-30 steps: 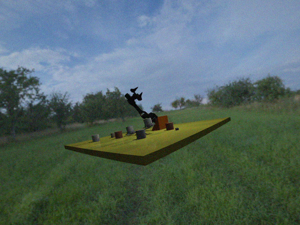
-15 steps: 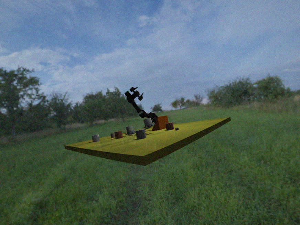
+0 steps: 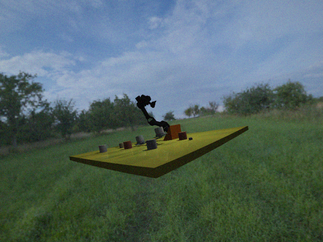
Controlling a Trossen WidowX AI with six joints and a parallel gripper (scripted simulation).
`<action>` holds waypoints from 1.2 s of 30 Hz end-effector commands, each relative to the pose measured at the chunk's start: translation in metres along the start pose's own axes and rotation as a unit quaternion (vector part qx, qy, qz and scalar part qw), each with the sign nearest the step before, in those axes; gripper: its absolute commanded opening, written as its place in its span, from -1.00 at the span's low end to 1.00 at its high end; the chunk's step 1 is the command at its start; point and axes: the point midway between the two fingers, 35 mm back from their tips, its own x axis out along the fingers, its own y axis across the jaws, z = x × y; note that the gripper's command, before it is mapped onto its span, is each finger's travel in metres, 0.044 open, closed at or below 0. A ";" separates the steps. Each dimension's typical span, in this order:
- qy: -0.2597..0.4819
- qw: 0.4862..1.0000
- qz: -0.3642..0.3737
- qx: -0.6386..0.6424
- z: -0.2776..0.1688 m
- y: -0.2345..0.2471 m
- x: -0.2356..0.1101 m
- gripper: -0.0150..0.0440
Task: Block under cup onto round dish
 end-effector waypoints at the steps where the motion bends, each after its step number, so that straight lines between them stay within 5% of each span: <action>1: 0.031 0.998 0.013 0.045 -0.011 0.001 0.012 1.00; 19: 0.220 0.937 0.015 0.271 -0.072 0.009 0.061 1.00; 36: 0.399 0.813 -0.080 0.416 -0.129 0.025 0.089 1.00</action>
